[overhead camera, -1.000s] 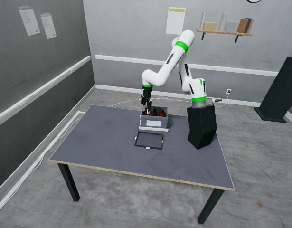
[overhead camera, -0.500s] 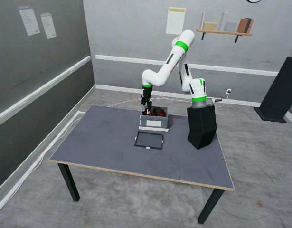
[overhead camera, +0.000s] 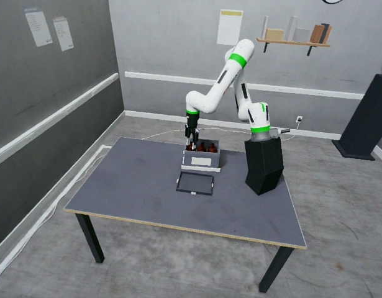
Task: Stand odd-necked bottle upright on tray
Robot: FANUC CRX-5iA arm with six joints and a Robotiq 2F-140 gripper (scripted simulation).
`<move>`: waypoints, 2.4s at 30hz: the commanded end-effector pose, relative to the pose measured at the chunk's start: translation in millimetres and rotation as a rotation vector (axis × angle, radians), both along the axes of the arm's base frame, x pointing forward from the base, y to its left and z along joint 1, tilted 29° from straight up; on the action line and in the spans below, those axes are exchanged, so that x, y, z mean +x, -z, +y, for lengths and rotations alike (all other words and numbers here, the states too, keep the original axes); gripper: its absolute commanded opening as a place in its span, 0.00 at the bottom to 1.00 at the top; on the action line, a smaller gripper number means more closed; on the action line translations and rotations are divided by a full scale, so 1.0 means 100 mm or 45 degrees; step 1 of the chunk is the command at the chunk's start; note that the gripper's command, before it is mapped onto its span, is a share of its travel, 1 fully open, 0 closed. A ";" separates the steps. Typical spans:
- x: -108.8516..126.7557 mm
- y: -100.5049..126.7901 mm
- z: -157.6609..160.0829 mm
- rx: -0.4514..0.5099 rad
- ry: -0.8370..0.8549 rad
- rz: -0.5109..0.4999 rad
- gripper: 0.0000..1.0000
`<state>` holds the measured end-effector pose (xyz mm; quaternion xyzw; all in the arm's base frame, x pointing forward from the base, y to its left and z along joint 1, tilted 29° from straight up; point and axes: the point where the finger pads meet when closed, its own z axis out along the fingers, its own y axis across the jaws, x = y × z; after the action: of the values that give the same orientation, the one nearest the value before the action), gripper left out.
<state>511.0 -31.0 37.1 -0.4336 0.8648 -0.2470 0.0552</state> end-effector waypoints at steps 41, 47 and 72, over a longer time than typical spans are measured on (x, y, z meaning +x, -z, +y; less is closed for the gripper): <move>0.01 -0.01 0.00 0.000 -0.001 -0.002 0.44; 0.01 0.00 0.00 0.000 -0.001 -0.002 0.44; 0.06 0.15 -0.07 0.000 -0.001 -0.002 0.44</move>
<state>516.0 -36.9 23.3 -0.4336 0.8648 -0.2469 0.0551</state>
